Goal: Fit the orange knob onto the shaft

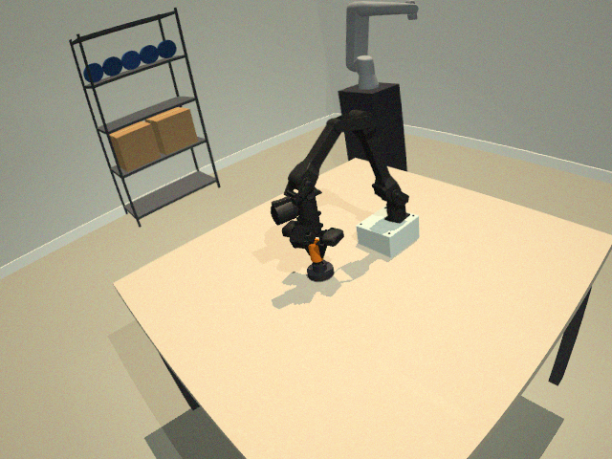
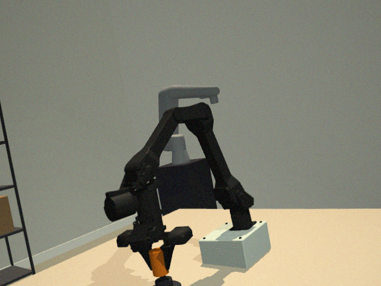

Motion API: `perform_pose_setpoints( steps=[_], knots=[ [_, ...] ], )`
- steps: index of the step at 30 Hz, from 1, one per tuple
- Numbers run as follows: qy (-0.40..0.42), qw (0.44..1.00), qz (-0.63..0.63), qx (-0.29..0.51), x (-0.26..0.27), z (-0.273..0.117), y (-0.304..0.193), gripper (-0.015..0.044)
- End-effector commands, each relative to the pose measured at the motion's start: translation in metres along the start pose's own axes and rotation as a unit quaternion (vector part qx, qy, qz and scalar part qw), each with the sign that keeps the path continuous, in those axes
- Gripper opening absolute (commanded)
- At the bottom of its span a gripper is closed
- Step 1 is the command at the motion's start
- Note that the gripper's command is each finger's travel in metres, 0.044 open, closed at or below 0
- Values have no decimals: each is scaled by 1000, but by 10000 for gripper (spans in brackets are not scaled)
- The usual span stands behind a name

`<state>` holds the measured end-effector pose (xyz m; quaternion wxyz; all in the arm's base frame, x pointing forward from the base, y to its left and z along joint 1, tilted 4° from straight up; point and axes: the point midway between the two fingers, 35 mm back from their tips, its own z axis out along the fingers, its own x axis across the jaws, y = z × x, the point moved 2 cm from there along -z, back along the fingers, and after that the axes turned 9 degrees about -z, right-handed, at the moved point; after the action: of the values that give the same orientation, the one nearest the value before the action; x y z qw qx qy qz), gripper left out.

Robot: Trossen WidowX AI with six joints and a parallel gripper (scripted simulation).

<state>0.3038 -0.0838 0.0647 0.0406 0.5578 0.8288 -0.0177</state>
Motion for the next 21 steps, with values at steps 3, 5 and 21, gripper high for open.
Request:
perform_pose_setpoints(
  steps=[3, 5, 21],
  knots=[
    [0, 1000, -2, -2, 1, 1, -1, 0],
    [0, 1000, -2, -2, 1, 1, -1, 0],
    [0, 996, -86, -2, 3, -5, -4, 0]
  ],
)
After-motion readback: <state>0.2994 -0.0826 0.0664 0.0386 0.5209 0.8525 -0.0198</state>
